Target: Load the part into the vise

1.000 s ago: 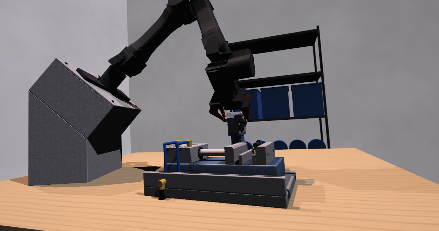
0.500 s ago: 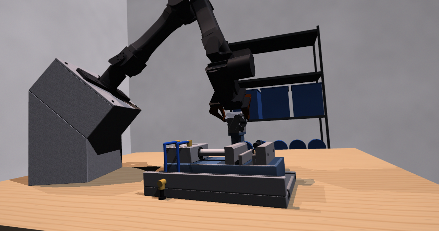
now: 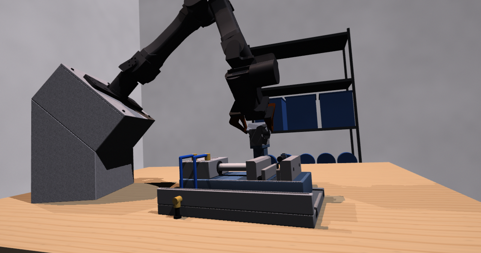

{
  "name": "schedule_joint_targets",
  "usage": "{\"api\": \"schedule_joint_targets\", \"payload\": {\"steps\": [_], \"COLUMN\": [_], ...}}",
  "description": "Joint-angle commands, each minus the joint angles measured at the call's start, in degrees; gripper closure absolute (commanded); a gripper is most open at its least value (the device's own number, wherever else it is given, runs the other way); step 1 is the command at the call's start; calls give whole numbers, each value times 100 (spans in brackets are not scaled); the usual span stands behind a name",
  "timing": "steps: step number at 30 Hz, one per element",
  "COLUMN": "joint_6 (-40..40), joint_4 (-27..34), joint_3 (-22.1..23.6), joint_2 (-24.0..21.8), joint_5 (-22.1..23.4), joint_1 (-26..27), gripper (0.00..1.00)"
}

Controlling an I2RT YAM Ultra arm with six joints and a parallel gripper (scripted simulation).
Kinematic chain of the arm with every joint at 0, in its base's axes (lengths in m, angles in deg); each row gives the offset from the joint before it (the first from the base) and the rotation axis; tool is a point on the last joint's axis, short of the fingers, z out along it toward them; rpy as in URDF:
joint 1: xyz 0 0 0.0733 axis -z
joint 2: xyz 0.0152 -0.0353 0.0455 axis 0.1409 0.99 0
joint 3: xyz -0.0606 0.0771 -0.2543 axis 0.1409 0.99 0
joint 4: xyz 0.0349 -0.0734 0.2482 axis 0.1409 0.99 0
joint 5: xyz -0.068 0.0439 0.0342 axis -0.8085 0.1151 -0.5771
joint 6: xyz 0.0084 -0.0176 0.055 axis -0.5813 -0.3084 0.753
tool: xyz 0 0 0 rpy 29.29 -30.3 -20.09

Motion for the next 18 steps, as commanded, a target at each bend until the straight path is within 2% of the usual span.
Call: {"api": "schedule_joint_targets", "payload": {"steps": [1, 18], "joint_6": [37, 58], "joint_4": [-32, -114], "joint_3": [48, 50], "joint_2": [-19, 68], "joint_5": [129, 122], "joint_1": [6, -34], "gripper": [19, 19]}}
